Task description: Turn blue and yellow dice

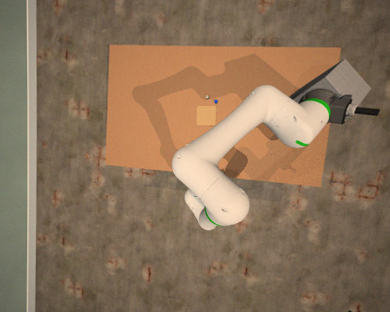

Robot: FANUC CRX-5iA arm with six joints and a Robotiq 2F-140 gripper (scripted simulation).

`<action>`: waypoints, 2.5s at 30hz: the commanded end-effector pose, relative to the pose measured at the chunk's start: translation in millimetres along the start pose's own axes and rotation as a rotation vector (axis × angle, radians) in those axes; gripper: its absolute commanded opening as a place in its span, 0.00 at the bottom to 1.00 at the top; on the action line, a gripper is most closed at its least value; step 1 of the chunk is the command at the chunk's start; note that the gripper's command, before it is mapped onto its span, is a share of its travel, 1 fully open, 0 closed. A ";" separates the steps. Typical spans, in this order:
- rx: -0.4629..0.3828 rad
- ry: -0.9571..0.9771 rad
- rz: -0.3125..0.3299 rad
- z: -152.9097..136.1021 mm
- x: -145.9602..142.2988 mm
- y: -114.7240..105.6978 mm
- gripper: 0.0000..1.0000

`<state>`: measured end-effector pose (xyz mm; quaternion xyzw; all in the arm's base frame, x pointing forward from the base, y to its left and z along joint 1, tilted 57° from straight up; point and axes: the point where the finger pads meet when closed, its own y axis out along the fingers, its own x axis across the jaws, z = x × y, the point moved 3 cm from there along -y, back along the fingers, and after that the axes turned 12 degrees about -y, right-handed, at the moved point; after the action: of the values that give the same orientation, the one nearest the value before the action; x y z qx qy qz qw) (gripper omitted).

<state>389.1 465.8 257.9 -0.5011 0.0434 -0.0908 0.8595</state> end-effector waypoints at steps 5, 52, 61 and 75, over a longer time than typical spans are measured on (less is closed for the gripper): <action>-0.123 0.251 -0.070 -71.7 84.8 -43.6 1.00; -0.269 1.569 -0.140 -387.3 208.6 -169.4 1.00; -0.124 1.875 -0.035 -402.5 216.0 -127.9 1.00; 0.110 2.325 0.136 -424.0 235.7 -86.3 1.00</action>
<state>534.4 16.8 138.8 -0.1287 0.8032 -0.4579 0.3587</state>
